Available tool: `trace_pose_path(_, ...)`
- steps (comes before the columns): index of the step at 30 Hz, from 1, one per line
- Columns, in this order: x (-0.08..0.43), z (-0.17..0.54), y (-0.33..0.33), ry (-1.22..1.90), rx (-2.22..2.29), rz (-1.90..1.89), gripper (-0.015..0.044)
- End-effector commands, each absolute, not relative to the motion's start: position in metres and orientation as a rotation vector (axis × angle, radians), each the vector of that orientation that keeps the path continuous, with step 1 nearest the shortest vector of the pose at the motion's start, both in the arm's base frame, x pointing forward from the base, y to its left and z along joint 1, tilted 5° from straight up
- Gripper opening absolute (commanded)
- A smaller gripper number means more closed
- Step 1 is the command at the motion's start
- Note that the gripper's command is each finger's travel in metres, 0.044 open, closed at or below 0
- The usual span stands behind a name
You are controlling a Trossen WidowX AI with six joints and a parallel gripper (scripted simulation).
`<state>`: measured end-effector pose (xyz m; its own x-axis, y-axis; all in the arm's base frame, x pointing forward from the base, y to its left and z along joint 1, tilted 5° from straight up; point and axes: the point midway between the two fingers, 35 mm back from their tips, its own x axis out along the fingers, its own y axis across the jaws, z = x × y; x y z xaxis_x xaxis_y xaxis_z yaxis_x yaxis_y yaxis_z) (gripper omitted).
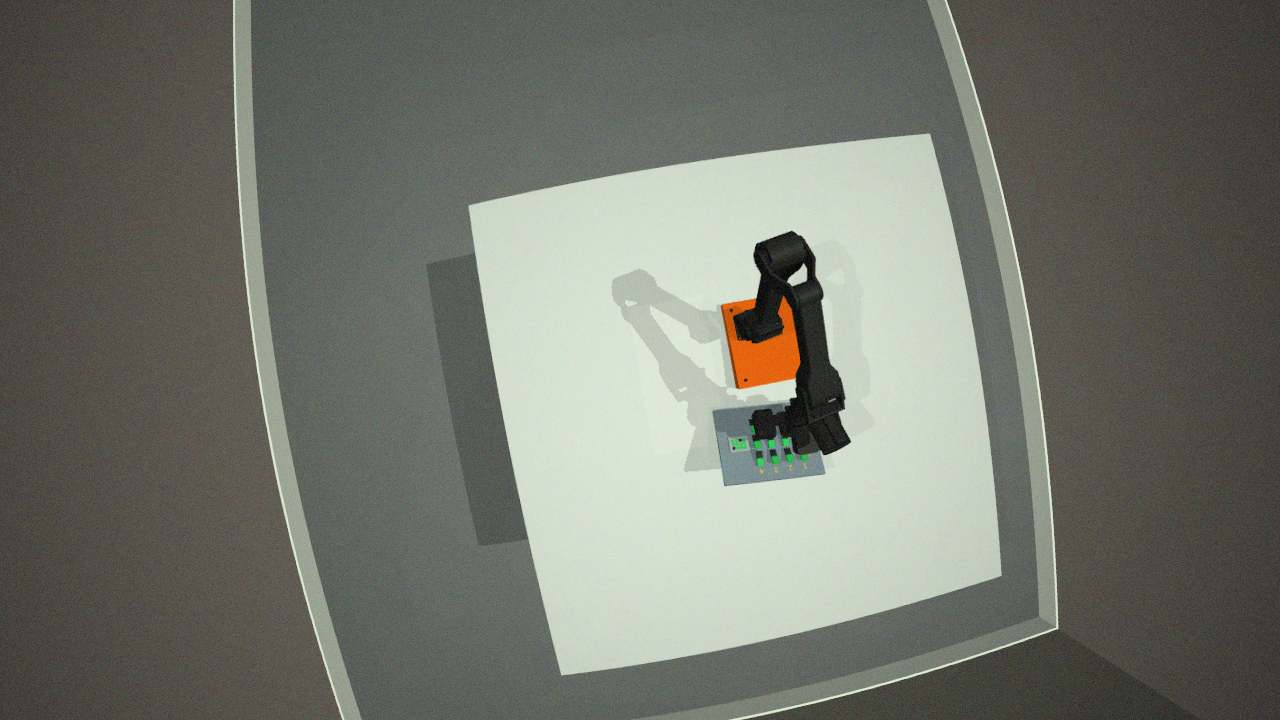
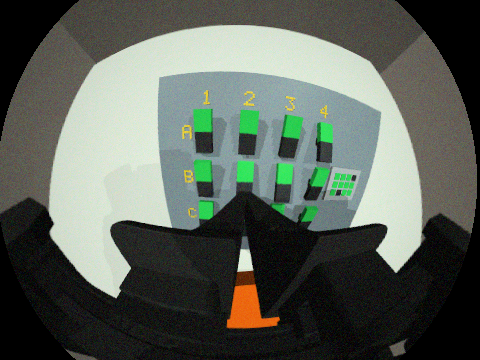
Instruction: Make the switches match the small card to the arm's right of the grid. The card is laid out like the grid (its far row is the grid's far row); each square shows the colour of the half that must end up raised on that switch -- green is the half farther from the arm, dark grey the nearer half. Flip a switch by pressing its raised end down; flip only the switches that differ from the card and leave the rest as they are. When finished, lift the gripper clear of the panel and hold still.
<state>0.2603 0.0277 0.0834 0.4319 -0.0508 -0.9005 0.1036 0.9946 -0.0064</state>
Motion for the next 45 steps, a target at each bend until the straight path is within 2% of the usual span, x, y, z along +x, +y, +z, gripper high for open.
trace_pose_path(1,0.2616,0.0759,0.0271,1.129,0.048,-0.096,0.0000)
trace_pose_path(45,0.2634,0.0719,0.0269,1.129,0.048,-0.096,0.0000)
